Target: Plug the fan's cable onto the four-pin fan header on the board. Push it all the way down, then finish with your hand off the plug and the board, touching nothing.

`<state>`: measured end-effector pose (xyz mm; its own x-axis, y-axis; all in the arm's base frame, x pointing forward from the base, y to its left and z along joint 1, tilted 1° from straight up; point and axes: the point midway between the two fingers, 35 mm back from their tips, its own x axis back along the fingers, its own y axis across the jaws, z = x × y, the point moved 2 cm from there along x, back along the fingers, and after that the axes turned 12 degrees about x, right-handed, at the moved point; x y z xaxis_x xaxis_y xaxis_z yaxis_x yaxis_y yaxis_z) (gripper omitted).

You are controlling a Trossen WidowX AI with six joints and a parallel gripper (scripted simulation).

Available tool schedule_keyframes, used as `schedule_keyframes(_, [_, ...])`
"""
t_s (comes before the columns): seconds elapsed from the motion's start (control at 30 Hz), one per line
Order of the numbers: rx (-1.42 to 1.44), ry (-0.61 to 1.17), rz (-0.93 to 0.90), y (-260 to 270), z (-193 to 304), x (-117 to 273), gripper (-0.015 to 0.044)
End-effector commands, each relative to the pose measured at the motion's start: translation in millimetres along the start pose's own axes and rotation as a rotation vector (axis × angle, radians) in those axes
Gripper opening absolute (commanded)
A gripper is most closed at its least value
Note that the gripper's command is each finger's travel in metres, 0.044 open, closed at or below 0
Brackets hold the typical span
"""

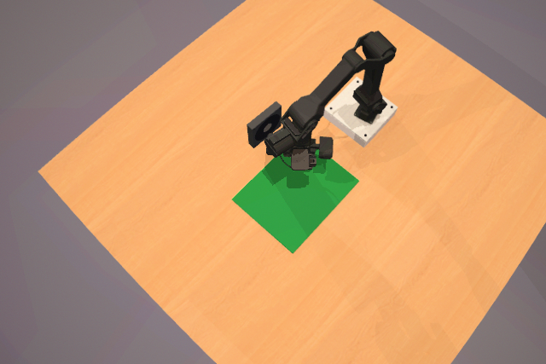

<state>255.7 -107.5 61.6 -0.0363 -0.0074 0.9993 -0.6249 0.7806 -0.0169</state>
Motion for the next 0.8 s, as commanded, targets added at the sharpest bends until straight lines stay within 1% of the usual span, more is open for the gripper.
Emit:
schedule_keyframes(0.0, [-0.004,-0.001,-0.004,-0.2,-0.5,-1.5,0.0000])
schedule_keyframes(0.77, [-0.003,-0.001,-0.004,0.3,-0.3,-3.3,0.0000])
